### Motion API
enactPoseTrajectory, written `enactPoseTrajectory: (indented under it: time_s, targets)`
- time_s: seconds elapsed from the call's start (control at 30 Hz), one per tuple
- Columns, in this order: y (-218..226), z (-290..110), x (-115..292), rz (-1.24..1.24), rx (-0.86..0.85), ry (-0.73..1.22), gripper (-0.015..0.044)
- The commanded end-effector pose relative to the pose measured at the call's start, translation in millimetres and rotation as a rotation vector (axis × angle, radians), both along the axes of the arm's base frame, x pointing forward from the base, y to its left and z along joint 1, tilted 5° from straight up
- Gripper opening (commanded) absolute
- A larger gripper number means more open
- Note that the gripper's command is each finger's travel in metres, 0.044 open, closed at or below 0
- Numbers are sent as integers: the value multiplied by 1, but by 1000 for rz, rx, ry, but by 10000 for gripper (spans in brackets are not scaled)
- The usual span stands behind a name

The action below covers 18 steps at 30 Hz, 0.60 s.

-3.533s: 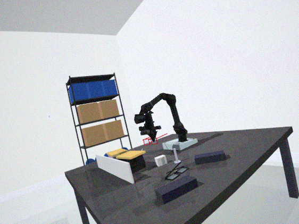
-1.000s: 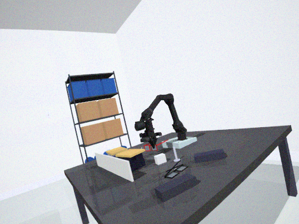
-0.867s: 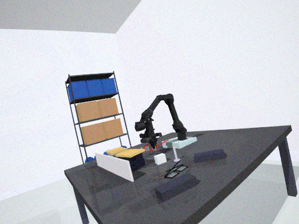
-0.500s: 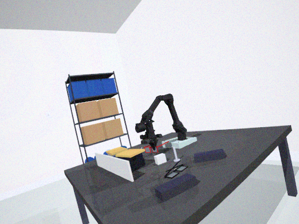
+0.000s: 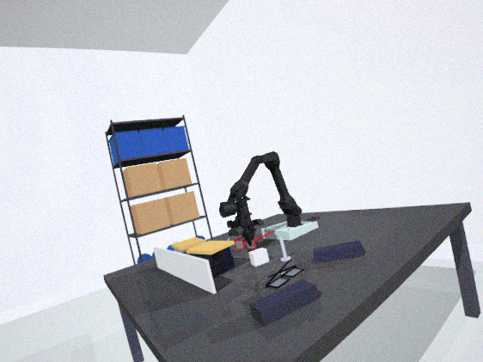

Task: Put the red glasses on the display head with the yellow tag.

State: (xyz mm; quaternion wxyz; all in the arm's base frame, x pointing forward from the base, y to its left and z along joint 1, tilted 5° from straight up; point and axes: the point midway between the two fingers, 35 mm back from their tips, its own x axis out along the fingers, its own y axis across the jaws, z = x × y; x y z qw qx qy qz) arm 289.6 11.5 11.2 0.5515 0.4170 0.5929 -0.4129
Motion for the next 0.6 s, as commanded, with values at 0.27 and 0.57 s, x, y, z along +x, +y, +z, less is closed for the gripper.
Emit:
enactPoseTrajectory:
  time_s: [0.27, 0.57]
  targets:
    - [0, -12, -5, -3, -5, 7, 0]
    - [0, -10, -2, 0, 0, 1, 108]
